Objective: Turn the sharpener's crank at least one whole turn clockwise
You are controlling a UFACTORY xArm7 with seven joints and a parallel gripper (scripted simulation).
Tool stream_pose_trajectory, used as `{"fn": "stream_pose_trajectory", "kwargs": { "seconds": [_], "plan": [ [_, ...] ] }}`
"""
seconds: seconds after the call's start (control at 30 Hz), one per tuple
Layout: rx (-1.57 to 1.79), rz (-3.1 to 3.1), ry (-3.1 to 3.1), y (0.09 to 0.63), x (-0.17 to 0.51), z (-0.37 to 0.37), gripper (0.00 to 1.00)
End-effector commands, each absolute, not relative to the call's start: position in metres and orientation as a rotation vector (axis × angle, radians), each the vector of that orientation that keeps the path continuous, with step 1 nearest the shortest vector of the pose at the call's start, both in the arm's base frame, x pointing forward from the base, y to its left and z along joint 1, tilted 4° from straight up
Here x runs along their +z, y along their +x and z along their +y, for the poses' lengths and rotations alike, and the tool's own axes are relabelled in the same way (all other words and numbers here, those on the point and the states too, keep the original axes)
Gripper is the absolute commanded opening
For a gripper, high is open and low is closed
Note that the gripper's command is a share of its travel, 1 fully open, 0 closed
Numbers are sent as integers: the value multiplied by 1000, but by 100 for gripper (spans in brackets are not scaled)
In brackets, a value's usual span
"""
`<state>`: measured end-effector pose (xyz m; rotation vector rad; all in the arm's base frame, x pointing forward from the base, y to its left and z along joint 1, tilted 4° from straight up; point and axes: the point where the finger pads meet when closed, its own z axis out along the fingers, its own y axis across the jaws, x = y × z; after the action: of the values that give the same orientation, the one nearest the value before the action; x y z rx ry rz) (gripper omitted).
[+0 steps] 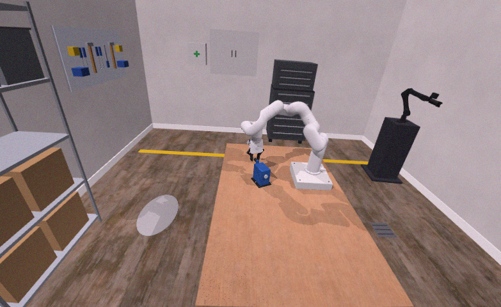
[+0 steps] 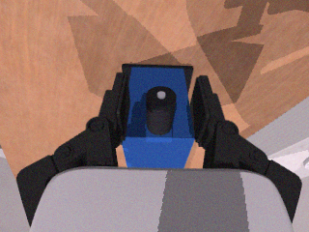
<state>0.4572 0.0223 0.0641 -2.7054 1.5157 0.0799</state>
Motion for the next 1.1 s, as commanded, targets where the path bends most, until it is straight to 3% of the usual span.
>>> {"fn": "stream_pose_trajectory", "kwargs": {
  "seconds": [0.0,1.03,1.07],
  "plan": [
    [75,1515,-2704,459,77,22,54],
    [75,1515,-2704,460,123,19,54],
    [75,1515,-2704,460,123,19,0]
  ]
}}
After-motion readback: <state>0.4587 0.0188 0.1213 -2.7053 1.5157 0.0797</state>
